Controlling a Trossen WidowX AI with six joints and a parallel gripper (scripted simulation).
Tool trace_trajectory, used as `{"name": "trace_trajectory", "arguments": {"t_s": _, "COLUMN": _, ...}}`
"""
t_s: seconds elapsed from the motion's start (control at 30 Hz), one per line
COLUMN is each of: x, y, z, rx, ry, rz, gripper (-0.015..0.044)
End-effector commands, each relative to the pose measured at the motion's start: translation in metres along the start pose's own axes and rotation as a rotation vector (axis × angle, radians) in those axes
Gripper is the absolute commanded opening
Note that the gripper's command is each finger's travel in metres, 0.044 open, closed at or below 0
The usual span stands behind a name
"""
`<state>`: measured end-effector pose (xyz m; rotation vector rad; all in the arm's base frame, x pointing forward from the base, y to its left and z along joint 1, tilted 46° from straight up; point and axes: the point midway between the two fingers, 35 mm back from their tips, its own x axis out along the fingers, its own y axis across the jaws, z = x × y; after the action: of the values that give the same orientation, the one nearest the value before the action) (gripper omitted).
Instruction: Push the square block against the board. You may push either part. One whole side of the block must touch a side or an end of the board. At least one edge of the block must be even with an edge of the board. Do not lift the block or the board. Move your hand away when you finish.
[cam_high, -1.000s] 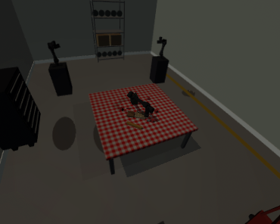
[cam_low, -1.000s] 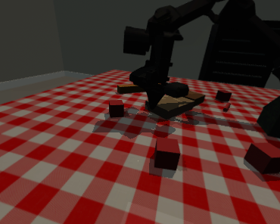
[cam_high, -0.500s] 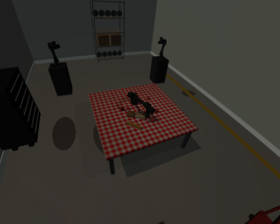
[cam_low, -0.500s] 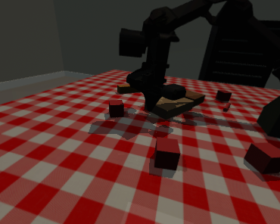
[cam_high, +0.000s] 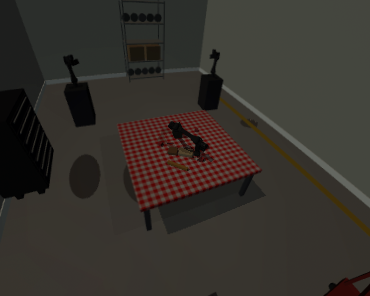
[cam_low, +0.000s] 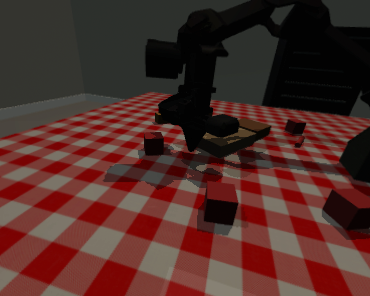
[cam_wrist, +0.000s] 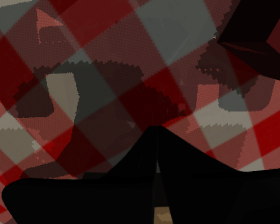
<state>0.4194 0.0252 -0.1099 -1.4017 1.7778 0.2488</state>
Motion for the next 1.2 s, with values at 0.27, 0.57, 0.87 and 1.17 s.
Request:
{"name": "trace_trajectory", "arguments": {"t_s": 0.27, "x": -0.026, "y": 0.0, "z": 0.01, "rx": 0.001, "ry": -0.002, "rz": 0.005, "gripper": 0.0}}
{"name": "trace_trajectory", "arguments": {"t_s": 0.57, "x": -0.054, "y": 0.0, "z": 0.008, "rx": 0.006, "ry": -0.004, "rz": 0.008, "gripper": 0.0}}
{"name": "trace_trajectory", "arguments": {"t_s": 0.87, "x": -0.04, "y": -0.005, "z": -0.013, "rx": 0.036, "ry": -0.002, "rz": 0.008, "gripper": 0.0}}
{"name": "trace_trajectory", "arguments": {"t_s": 1.17, "x": 0.002, "y": -0.005, "z": -0.014, "rx": 0.036, "ry": 0.0, "rz": 0.007, "gripper": 0.0}}
